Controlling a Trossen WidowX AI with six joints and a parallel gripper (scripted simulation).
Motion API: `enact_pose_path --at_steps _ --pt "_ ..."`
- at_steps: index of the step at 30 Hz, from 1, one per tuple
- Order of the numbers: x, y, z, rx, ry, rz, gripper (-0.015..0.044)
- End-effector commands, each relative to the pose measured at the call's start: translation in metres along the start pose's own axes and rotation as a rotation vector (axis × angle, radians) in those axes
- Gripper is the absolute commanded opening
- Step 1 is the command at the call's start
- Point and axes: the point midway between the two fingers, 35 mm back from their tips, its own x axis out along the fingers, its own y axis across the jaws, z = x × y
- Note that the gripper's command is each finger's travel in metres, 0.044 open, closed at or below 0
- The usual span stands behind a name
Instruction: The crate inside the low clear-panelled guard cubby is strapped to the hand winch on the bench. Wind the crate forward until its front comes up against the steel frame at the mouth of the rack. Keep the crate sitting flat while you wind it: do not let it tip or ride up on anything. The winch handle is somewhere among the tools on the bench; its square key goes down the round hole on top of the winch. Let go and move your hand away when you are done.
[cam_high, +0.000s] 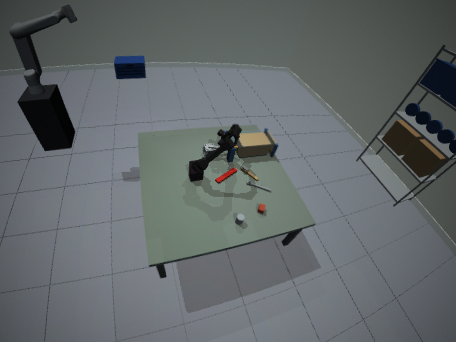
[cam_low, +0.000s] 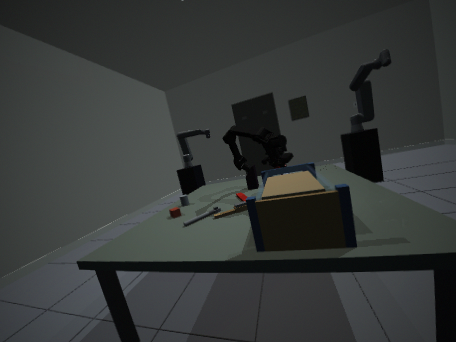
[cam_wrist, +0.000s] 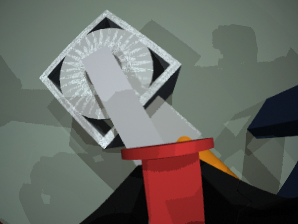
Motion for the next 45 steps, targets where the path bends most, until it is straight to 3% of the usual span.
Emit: enact_pose_path --at_steps 1,45 --pt "0.004 -0.01 0.003 0.005 -0.003 -0.016 0.0" --pt "0.019 -0.048 0.039 0.005 -0.005 -0.019 0.0"
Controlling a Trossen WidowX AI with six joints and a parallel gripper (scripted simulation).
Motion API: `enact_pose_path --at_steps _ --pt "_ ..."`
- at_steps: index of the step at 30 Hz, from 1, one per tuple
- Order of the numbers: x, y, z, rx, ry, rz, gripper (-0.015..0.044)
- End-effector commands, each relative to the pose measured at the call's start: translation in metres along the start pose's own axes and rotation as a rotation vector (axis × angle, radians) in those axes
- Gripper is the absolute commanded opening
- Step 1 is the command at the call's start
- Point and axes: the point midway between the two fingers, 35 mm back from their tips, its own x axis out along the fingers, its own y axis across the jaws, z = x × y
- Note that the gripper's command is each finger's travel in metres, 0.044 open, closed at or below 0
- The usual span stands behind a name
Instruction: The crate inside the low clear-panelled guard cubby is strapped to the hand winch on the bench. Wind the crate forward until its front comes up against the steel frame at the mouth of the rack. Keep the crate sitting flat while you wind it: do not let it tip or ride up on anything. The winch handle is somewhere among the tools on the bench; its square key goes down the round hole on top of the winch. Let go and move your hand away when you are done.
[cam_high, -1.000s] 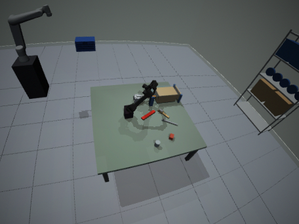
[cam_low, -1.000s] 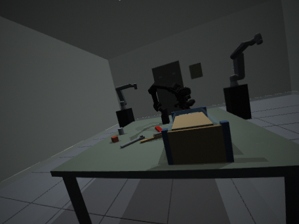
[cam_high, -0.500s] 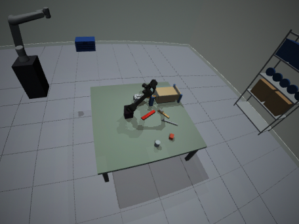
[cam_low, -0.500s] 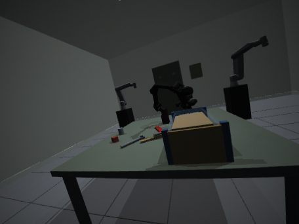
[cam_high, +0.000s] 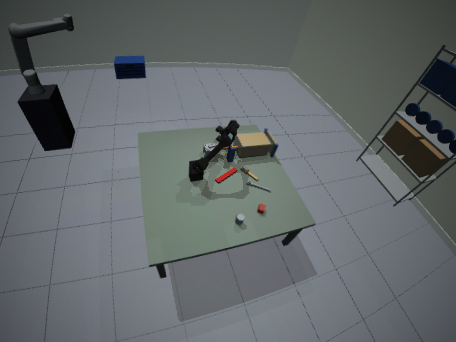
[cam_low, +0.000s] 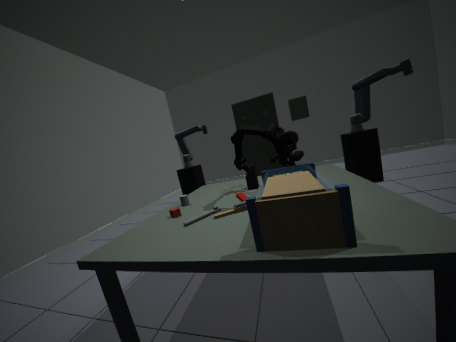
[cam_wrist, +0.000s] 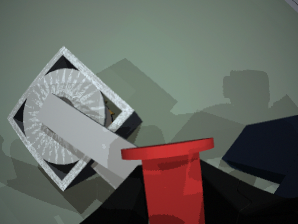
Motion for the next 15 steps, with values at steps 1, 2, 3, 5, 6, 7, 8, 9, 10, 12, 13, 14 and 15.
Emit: enact_pose_path --at_steps 1,2,3,5,6,7,8,9,10,12,13,14,15 --pt "0.006 -0.008 0.01 0.001 -0.014 -0.012 0.0" --pt "0.007 -0.008 0.011 0.001 -0.014 -0.012 0.0" --pt "0.007 -0.009 0.012 0.001 -0.015 -0.012 0.0" --pt "0.008 -0.01 0.014 0.001 -0.015 -0.012 0.0" --pt "0.008 -0.01 0.015 0.001 -0.015 -0.012 0.0" --pt "0.009 -0.011 0.016 0.001 -0.015 -0.012 0.0" --pt "0.009 -0.011 0.017 0.001 -0.015 -0.012 0.0" --pt "0.01 -0.012 0.018 0.001 -0.015 -0.013 0.0" --pt "0.01 -0.012 0.019 0.001 -0.015 -0.013 0.0" --pt "0.011 -0.013 0.021 0.001 -0.015 -0.013 0.0" --pt "0.012 -0.013 0.022 0.001 -0.015 -0.013 0.0" --pt "0.012 -0.014 0.023 0.001 -0.015 -0.013 0.0" --pt "0.013 -0.014 0.025 0.001 -0.015 -0.013 0.0"
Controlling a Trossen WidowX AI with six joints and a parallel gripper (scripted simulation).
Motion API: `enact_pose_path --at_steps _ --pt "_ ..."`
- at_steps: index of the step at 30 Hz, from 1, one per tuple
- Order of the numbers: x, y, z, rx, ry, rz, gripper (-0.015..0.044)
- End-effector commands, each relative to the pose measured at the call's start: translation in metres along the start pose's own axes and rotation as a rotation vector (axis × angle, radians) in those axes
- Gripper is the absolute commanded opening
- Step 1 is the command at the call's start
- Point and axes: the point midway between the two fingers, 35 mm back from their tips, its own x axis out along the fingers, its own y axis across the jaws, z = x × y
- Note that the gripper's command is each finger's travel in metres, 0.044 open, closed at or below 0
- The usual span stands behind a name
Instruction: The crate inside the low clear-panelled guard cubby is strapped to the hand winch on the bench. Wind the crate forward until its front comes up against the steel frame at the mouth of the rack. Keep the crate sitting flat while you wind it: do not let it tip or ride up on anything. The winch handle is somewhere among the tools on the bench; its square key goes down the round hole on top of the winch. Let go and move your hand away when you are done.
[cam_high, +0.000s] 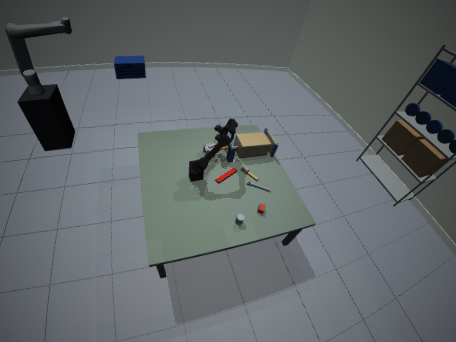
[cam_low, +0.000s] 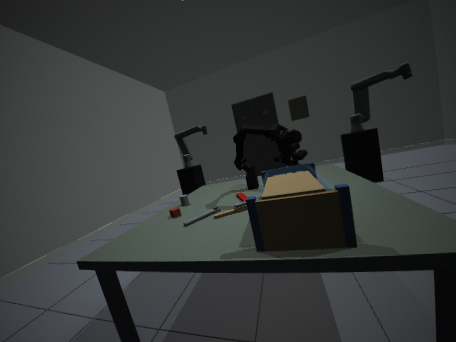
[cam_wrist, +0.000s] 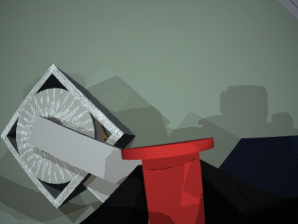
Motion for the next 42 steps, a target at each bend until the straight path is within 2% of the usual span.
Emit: enact_pose_path --at_steps 1,42 --pt "0.007 -0.005 0.011 0.0 -0.015 -0.006 0.0" --pt "0.027 -0.007 0.058 -0.001 -0.018 -0.007 0.0"
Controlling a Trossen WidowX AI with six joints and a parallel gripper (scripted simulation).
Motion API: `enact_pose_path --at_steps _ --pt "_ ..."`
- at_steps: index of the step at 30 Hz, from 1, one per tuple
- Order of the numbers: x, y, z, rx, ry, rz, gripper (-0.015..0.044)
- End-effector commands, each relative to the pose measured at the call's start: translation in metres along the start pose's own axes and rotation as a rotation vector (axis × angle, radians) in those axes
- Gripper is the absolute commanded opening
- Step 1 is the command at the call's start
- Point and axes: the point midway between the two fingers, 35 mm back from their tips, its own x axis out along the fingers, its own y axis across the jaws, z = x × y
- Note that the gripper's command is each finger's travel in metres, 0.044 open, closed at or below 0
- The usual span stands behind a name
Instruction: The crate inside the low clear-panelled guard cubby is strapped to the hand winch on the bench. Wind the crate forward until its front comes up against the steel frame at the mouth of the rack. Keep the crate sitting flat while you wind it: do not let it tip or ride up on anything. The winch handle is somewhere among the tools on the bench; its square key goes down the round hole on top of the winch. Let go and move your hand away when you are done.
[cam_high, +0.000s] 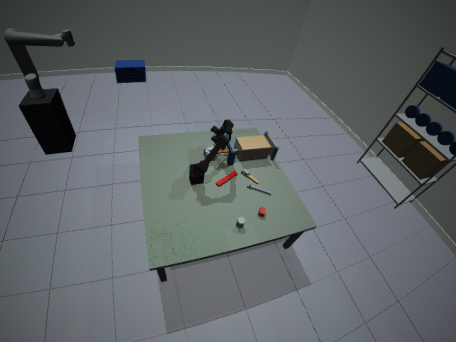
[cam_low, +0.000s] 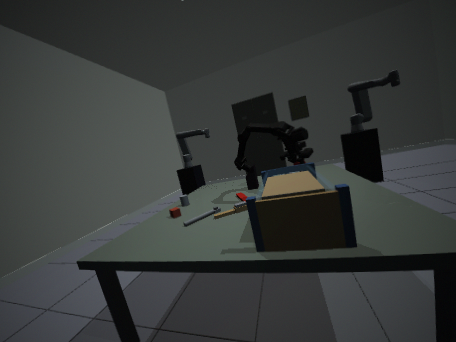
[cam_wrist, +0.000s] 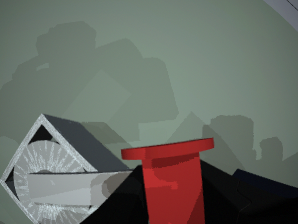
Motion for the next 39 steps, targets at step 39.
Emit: enact_pose_path --at_steps 39 --pt "0.025 0.024 0.057 -0.022 -0.028 0.01 0.0"
